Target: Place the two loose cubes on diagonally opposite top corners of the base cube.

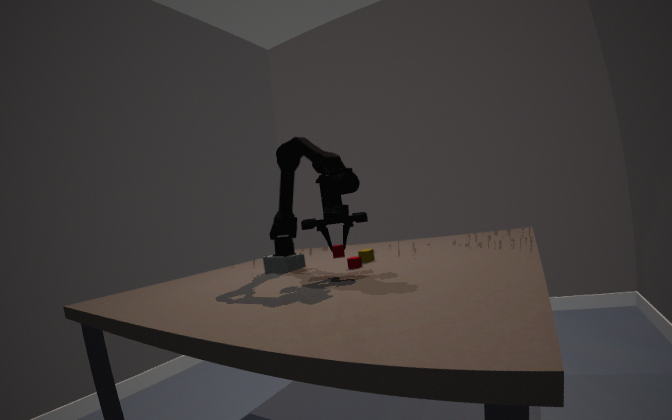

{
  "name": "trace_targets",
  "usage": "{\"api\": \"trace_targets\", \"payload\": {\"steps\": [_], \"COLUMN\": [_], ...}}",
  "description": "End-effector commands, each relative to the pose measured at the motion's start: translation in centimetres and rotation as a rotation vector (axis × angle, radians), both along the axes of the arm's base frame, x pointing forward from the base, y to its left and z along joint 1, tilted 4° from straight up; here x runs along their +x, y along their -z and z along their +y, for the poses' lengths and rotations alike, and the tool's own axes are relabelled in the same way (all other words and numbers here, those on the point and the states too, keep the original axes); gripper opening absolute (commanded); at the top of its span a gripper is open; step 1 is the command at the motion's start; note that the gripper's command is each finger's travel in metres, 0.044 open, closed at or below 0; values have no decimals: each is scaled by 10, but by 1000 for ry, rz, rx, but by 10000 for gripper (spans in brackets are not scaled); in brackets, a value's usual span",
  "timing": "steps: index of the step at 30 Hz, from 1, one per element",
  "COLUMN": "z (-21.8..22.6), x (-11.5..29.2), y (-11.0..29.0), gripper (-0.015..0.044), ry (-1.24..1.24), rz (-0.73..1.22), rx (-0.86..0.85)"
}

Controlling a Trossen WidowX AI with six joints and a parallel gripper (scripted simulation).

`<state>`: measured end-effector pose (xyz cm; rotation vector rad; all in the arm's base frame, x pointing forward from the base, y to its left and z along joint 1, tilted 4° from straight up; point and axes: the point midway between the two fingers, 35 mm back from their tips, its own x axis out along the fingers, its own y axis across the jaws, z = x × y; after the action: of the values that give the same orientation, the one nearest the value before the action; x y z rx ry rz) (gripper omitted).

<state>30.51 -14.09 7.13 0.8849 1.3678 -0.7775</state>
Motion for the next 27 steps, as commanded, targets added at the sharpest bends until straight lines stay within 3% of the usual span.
{"api": "trace_targets", "payload": {"steps": [1,16,27], "z": [-1,1,33], "x": [-1,-7,5], "y": [-18,-52,-48], "gripper": [105,105,105], "ry": [-3,-7,-263], "rz": [-11,-11,-19], "rx": [-9,-9,-25]}}
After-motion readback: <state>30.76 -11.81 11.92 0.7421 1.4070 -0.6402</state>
